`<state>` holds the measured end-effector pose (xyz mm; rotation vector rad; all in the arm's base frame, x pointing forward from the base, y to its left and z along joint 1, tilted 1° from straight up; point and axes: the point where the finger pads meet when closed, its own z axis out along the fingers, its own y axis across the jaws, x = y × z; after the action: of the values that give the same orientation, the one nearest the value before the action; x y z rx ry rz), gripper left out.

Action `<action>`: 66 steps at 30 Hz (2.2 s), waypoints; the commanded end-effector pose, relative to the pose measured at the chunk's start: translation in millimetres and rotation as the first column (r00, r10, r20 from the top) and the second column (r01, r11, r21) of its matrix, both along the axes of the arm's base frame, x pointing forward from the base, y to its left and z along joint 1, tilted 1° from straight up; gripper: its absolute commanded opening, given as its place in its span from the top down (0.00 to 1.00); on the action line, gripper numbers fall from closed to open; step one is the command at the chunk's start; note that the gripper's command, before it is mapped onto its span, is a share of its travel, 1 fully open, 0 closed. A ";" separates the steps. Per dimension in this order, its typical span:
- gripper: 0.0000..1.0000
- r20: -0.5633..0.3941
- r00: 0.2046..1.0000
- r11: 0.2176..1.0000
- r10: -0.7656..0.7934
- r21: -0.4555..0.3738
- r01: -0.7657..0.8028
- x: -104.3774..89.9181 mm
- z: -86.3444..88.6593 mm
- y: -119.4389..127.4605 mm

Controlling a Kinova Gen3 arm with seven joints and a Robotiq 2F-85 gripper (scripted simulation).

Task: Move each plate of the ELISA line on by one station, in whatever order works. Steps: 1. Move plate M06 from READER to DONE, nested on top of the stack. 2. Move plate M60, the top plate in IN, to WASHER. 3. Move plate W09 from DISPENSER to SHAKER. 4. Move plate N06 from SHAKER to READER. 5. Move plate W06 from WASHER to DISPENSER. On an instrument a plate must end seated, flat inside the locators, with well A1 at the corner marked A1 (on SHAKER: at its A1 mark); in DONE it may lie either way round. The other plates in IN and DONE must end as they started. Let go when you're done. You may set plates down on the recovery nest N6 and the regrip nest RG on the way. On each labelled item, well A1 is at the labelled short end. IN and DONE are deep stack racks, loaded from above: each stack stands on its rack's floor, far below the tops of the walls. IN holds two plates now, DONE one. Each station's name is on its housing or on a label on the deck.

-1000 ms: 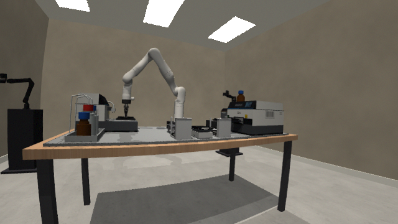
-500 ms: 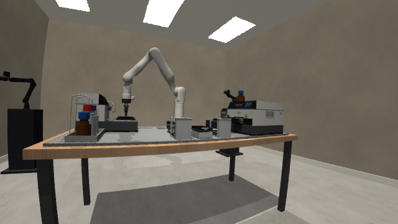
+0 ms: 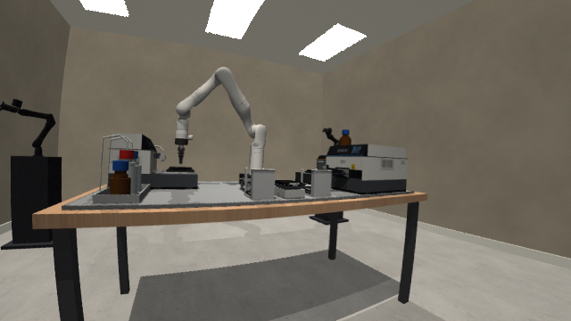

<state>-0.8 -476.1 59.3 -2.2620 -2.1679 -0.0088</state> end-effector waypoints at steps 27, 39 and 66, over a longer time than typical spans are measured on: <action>0.00 0.000 1.000 1.000 0.000 -0.002 0.000 0.1 35.3 -0.8; 0.00 0.000 1.000 1.000 0.000 -0.002 0.000 0.1 48.6 -0.9; 0.00 0.000 1.000 1.000 0.000 -0.002 0.000 0.2 82.0 -1.2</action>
<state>-0.7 -476.9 136.6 -2.2620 -2.1679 -0.0087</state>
